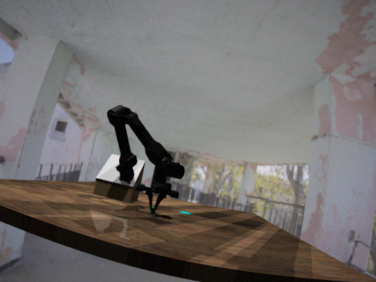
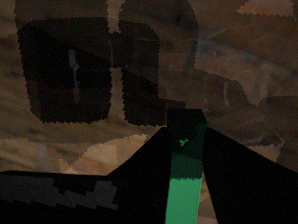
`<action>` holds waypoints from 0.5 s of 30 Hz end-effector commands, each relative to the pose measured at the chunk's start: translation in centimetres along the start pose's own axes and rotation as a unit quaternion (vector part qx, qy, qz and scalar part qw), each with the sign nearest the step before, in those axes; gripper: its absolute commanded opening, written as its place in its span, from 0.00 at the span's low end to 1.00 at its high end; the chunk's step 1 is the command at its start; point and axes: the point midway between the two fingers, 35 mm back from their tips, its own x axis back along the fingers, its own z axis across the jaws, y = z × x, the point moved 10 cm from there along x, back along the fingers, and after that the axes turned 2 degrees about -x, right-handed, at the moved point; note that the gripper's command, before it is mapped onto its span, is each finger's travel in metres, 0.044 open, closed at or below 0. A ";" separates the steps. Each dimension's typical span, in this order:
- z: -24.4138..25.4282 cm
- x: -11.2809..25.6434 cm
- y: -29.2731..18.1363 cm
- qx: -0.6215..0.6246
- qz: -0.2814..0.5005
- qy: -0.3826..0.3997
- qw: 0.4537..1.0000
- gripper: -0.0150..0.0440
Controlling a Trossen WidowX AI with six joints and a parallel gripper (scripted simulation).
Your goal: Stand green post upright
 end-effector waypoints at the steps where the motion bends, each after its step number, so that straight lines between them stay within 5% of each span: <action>1: 0.3 1.0 0.2 -0.005 -0.001 0.003 1.000 0.29; 15: 0.8 5.3 0.1 -0.006 0.005 0.004 1.000 0.29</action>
